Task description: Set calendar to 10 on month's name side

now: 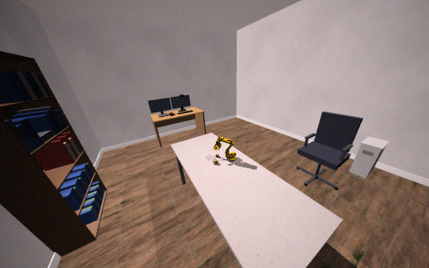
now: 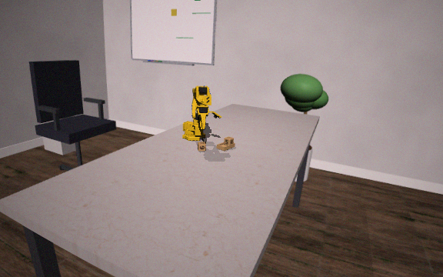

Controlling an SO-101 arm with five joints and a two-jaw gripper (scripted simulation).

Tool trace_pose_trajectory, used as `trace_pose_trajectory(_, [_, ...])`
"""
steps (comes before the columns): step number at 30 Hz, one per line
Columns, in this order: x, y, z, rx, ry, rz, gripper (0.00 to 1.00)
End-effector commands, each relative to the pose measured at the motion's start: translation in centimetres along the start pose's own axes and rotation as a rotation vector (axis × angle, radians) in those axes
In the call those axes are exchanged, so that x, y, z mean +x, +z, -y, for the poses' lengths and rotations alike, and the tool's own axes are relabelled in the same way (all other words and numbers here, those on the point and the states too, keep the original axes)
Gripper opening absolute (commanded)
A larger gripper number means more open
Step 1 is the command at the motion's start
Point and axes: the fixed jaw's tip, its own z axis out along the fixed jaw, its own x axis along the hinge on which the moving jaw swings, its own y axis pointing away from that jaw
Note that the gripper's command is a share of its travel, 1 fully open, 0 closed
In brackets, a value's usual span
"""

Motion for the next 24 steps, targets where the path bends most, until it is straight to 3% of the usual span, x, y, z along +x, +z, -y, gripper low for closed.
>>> trace_pose_trajectory(1, [0.1,-1.3,0.8,0.102,0.018,0.000,0.35])
trace_pose_trajectory(7, [0.1,-3.3,1.2,0.270,0.018,-0.001,0.35])
trace_pose_trajectory(11, [0.1,-4.1,1.2,0.334,0.018,-0.002,0.35])
trace_pose_trajectory(24, [0.1,-4.3,1.2,0.351,0.025,0.000,0.35])
